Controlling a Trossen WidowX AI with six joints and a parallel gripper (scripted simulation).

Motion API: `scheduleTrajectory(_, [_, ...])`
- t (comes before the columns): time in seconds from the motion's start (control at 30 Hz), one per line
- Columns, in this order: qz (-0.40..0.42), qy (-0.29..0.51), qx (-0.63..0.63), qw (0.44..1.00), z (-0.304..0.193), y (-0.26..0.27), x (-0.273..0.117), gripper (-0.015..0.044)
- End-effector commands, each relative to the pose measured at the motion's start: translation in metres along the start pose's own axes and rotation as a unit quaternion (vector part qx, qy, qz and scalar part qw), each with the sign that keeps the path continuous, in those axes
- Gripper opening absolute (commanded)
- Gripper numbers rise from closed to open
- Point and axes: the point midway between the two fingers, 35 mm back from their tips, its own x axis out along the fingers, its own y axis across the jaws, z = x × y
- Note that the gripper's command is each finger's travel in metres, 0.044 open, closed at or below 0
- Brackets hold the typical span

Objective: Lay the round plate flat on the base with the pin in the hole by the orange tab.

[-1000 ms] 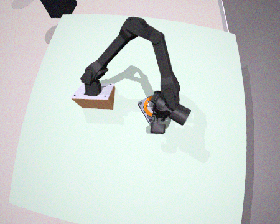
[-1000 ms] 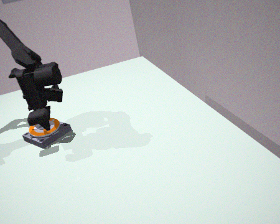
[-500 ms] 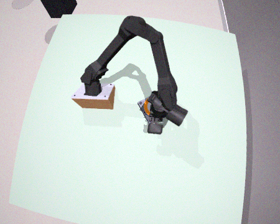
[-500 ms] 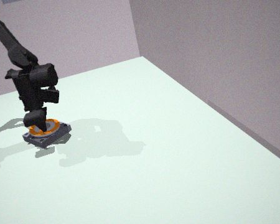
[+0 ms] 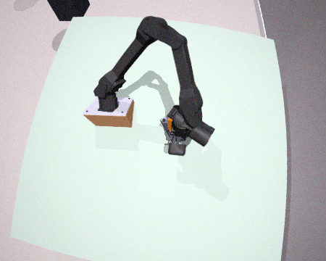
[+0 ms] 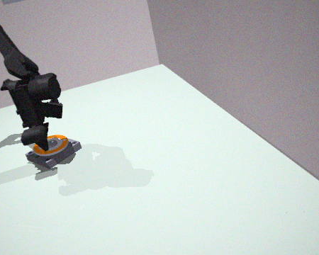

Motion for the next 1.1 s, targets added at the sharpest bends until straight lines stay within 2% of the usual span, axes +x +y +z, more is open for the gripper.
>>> scheduleTrajectory(0.0, [0.001,0.007,0.0,1.0,-0.008,0.003,0.002,0.0])
scheduleTrajectory(1.07, [0.002,0.007,0.001,1.0,-0.026,0.013,0.001,0.0])
